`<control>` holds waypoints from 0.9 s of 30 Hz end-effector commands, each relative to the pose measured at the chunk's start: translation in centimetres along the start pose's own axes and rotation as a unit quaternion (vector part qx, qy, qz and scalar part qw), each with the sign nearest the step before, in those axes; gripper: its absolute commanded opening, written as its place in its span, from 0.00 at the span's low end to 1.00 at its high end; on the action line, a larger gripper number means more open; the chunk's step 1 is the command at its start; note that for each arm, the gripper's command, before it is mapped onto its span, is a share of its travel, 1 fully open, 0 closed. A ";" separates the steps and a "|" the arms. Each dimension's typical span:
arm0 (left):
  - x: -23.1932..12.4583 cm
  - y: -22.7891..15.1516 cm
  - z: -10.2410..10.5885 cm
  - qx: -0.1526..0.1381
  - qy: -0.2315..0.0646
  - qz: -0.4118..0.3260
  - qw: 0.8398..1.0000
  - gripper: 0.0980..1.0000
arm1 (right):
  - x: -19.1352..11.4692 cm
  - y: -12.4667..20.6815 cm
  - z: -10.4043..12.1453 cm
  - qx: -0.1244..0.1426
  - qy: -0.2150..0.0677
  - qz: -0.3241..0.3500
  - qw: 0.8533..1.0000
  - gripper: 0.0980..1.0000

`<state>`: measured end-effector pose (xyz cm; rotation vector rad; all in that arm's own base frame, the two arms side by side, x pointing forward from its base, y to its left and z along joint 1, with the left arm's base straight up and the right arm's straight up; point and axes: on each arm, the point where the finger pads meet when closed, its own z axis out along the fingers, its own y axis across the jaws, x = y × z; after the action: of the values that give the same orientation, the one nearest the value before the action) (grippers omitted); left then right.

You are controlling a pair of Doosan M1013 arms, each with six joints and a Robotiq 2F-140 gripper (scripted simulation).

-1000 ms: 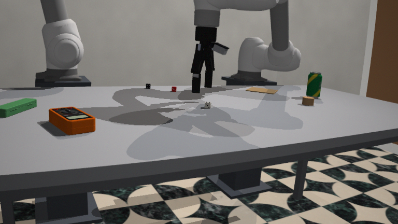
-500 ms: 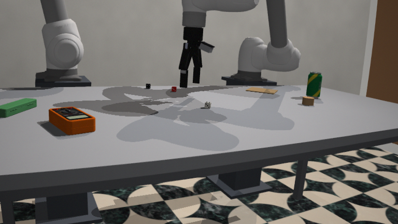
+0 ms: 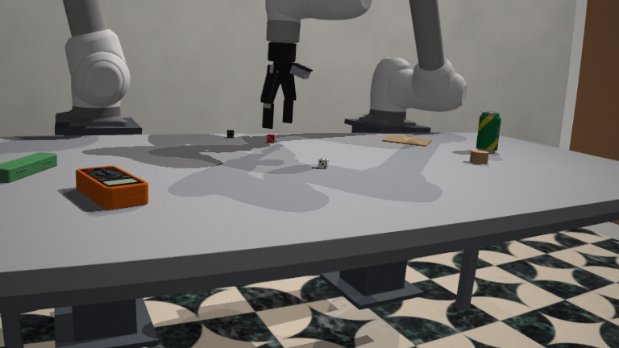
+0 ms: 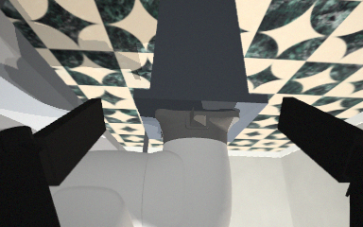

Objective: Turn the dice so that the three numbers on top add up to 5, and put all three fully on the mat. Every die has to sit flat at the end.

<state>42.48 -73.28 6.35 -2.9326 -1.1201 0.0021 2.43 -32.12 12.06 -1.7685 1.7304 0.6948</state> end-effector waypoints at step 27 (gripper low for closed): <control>-2.5 -2.7 -0.1 -0.001 0.000 0.000 1.000 1.00 | 0.0 0.0 0.0 0.000 0.000 0.000 1.000 1.00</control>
<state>38.76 -72.91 6.37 -2.9331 -1.1213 0.0008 2.43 -32.12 12.06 -1.7685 1.7304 0.6948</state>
